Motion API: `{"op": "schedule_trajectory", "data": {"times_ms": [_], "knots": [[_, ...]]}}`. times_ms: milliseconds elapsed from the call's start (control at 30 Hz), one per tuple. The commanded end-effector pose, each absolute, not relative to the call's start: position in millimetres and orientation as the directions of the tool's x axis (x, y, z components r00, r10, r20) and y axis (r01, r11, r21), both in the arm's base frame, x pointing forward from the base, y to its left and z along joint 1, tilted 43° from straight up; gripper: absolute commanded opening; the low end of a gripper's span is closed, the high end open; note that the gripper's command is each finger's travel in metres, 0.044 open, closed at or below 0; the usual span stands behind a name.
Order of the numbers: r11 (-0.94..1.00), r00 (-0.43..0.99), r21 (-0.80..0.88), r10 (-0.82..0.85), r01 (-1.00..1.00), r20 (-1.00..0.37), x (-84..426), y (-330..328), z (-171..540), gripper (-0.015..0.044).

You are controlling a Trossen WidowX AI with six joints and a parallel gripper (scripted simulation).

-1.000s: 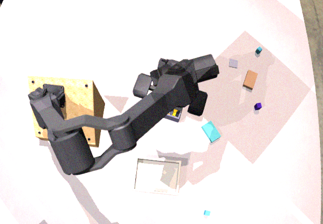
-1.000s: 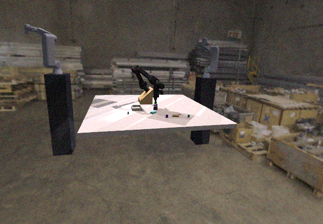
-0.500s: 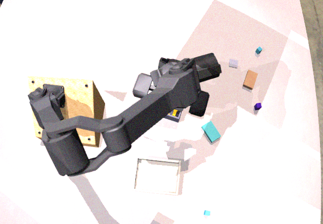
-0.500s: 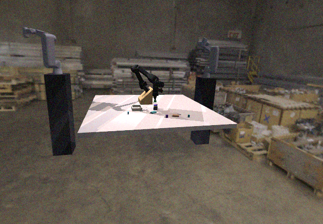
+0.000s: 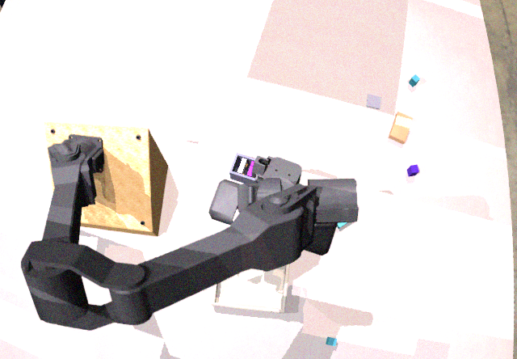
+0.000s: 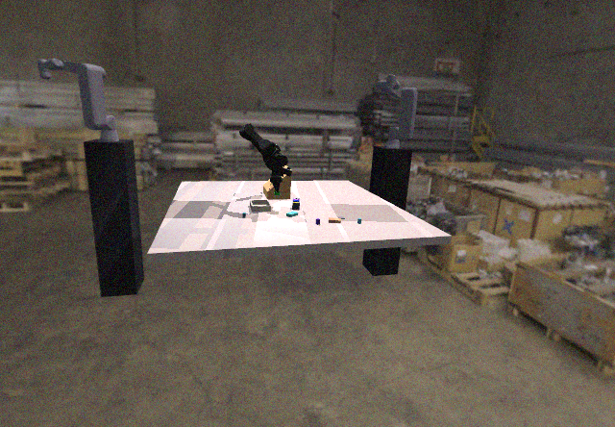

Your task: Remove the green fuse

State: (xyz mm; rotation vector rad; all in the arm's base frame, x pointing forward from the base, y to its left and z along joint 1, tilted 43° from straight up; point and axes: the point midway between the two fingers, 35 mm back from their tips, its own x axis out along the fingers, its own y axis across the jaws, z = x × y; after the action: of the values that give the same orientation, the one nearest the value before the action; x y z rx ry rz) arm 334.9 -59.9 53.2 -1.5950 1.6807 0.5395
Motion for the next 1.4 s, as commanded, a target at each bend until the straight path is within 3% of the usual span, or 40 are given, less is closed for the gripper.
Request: {"op": "schedule_trajectory", "data": {"times_ms": [0,333,1367], "knots": [[0.134,0.045,-0.179,-0.667,-0.975,-0.744,327,-82,72,0.0],[0.132,0.043,-0.182,-0.683,-0.974,-0.729,309,-127,113,0.0],[0.132,0.043,-0.182,-0.685,-0.974,-0.728,310,-155,84,0.0]]}}
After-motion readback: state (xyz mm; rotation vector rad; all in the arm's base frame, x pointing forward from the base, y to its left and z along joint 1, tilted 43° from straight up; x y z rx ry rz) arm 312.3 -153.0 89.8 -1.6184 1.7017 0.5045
